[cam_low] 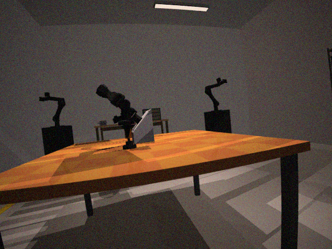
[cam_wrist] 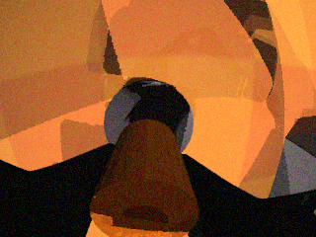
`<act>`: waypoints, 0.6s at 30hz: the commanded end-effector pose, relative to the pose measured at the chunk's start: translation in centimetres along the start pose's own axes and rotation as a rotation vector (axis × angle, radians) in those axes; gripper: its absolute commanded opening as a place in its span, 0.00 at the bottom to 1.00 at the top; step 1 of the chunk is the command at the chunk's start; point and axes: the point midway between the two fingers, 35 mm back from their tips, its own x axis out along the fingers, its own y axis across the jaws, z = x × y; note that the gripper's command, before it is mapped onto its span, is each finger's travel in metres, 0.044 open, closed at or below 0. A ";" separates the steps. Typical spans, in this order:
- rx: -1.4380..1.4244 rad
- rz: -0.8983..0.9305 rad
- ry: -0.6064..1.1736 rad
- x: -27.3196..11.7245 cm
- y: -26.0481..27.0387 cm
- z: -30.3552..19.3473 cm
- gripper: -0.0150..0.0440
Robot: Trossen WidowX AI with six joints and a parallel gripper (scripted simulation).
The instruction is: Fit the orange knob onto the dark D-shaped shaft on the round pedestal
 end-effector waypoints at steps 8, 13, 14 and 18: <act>0.196 0.002 -0.001 -0.1 0.0 0.1 0.25; 0.196 0.002 -0.001 0.0 0.1 0.1 0.25; 0.196 0.002 -0.001 0.0 0.1 0.1 0.25; 0.196 0.002 -0.001 0.0 0.1 0.0 0.25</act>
